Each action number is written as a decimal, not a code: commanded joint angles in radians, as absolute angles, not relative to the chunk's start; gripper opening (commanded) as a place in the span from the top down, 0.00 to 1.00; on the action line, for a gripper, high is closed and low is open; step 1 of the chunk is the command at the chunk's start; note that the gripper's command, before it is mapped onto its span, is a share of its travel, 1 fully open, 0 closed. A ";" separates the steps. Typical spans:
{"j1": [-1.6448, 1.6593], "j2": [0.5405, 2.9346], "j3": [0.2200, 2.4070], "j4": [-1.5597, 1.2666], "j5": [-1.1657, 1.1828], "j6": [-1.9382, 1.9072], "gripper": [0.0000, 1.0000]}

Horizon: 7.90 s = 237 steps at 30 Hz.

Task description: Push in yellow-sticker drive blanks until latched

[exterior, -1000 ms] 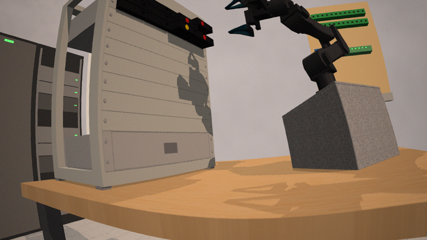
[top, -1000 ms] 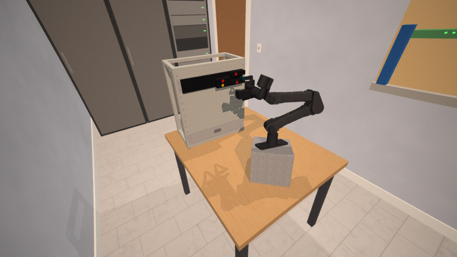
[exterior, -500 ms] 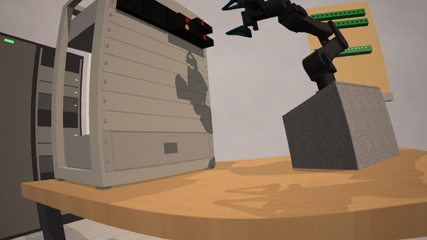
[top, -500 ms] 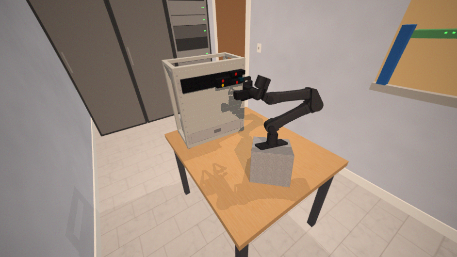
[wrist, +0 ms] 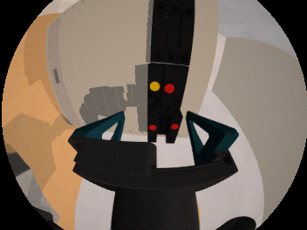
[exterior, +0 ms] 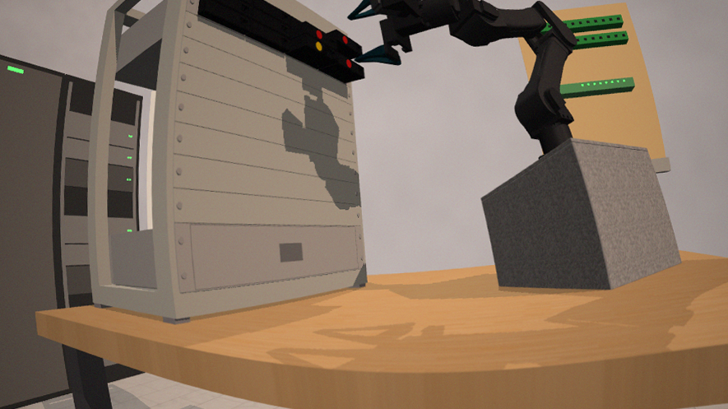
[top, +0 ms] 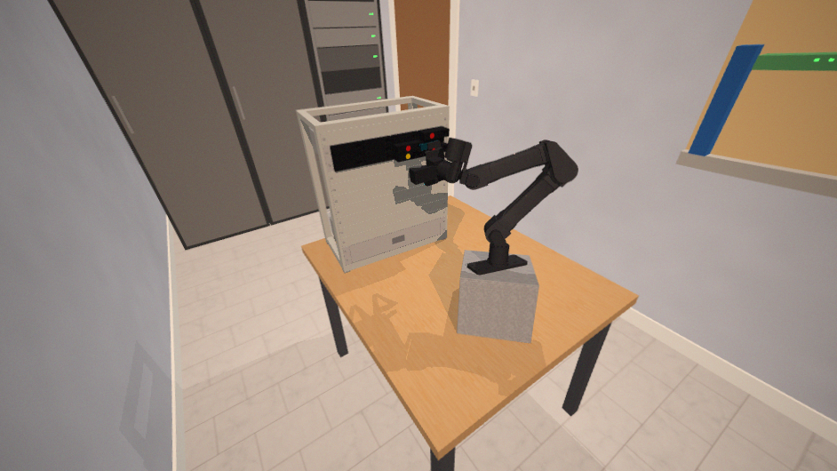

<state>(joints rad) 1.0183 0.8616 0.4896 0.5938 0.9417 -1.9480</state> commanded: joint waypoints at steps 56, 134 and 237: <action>0.985 0.975 0.555 0.703 0.882 -1.921 0.00; 0.469 0.596 0.609 0.191 0.381 -1.779 0.00; 1.104 0.892 0.418 0.762 0.993 -1.973 1.00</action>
